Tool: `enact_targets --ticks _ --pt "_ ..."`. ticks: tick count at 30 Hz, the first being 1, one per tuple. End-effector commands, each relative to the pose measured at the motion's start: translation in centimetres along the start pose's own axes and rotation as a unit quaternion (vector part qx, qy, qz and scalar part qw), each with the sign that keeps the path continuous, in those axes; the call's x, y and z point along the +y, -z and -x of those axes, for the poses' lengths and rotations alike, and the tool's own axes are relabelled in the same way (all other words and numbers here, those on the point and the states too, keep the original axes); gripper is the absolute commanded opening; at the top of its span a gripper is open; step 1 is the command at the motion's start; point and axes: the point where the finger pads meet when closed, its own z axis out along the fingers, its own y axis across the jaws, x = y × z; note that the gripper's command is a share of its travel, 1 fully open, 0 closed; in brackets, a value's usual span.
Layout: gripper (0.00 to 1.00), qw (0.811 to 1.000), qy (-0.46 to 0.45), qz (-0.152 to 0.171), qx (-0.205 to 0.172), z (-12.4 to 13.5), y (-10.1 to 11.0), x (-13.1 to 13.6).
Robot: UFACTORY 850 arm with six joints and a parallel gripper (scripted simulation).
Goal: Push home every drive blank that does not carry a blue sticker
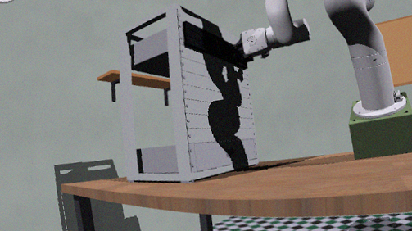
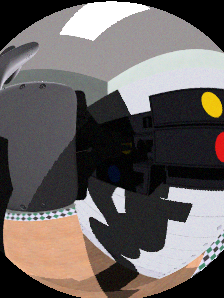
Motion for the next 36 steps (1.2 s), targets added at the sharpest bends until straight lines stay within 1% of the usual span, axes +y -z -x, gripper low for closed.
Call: enact_targets --ticks 1,36 --pt "0.00 1.000 0.000 -0.001 0.000 0.00 -0.04 -0.06" --pt "0.00 1.000 0.000 -0.001 0.000 0.00 -0.66 -0.06"
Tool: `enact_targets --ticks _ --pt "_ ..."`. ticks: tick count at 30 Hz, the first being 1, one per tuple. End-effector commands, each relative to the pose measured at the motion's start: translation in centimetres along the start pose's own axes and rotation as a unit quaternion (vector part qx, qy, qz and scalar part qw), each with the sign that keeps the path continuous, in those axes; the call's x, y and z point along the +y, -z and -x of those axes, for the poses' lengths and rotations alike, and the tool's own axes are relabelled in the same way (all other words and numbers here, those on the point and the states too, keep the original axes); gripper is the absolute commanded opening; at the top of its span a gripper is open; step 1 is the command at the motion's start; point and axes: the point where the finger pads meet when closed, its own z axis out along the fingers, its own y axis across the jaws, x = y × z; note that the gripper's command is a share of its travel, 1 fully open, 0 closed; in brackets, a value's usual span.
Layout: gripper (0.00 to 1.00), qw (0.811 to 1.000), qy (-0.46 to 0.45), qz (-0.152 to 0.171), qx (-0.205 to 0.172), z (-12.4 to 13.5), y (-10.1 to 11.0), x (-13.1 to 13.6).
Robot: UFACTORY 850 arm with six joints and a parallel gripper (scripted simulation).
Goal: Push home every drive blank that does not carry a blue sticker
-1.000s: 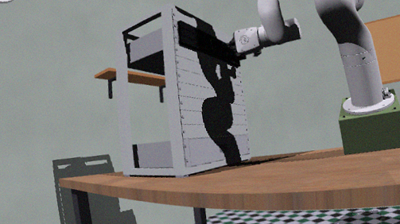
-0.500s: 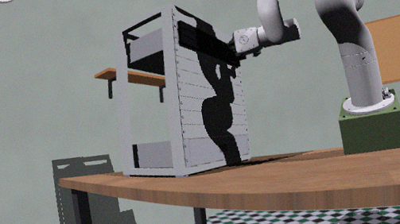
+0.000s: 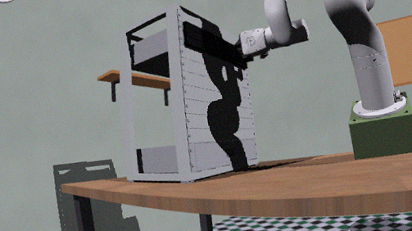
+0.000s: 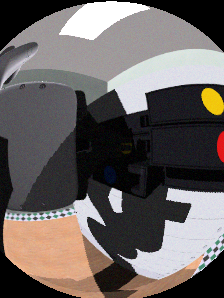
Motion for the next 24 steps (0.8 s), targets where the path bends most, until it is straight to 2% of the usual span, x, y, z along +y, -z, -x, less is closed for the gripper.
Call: enact_targets --ticks 1,19,24 --pt "0.00 1.000 0.000 -0.001 0.000 0.00 -0.12 -0.07" --pt "0.00 1.000 0.000 -0.001 0.000 0.00 -0.31 -0.09" --pt "0.00 1.000 0.000 -0.001 0.000 0.00 0.30 -0.09"
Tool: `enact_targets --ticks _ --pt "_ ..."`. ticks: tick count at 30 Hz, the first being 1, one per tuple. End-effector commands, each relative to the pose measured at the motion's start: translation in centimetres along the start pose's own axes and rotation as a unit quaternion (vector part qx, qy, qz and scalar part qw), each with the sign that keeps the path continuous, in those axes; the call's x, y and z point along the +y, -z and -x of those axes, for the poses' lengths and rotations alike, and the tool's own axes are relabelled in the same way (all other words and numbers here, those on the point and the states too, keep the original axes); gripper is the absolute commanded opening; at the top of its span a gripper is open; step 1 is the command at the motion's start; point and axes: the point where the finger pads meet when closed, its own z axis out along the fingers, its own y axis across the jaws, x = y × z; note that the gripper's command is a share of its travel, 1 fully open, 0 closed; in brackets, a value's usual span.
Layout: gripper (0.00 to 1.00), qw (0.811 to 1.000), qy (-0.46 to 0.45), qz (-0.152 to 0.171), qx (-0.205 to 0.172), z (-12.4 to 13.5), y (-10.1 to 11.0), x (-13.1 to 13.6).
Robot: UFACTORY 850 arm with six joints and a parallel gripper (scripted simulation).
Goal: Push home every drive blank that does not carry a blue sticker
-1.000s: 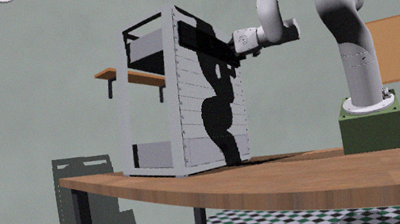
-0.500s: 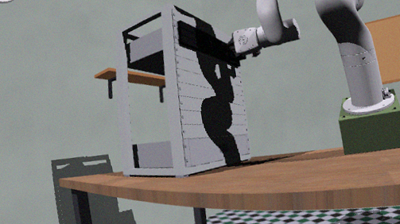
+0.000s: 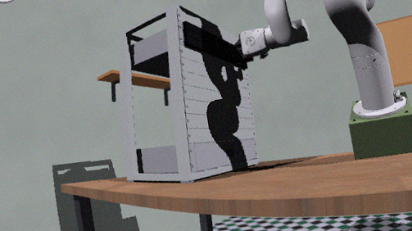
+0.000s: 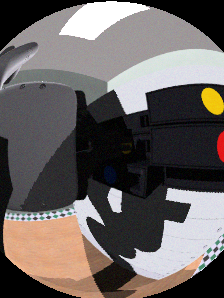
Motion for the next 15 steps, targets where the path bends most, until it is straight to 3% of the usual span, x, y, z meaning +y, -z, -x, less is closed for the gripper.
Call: enact_targets --ticks 1,5,15 --pt "0.00 1.000 0.001 0.000 0.000 0.0 0.6 -0.1" --pt "0.00 1.000 0.001 0.000 0.000 0.0 1.4 -0.1" --pt "0.00 1.000 0.001 0.000 0.000 0.0 7.4 -0.1"
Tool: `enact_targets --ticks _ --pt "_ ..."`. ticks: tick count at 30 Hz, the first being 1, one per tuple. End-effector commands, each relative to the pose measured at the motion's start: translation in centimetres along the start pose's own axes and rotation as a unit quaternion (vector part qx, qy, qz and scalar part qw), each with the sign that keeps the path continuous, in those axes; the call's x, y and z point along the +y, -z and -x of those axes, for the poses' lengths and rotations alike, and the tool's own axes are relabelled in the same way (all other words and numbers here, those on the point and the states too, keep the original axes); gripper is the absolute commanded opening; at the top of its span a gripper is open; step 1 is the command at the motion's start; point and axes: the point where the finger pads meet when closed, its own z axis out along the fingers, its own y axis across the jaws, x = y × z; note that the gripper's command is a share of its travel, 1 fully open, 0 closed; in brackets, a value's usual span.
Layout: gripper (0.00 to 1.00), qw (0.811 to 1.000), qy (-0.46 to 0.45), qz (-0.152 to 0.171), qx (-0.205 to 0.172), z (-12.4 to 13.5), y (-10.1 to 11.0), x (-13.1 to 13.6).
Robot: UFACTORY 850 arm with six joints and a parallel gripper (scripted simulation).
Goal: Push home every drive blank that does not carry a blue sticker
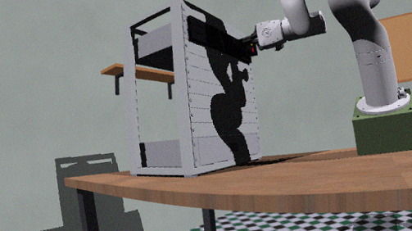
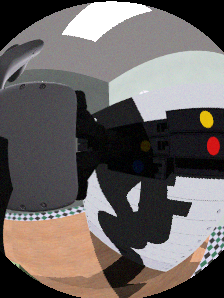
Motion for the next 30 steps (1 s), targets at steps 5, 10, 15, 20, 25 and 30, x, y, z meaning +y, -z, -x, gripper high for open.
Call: enact_targets --ticks 5,10,15,20,25,30 --pt "0.00 1.000 0.001 -0.001 -0.001 0.0 3.8 -0.2" --pt "0.00 1.000 0.001 -0.001 -0.001 0.0 4.0 -0.2" --pt "0.00 1.000 0.001 -0.001 -0.001 -0.1 4.1 -0.1" --pt "0.00 1.000 0.001 -0.001 -0.001 -0.8 4.1 -0.1" --pt "0.00 1.000 0.001 -0.001 -0.001 -1.8 4.1 -0.1" --pt "0.00 1.000 0.001 -0.001 -0.001 -4.2 4.2 0.0"
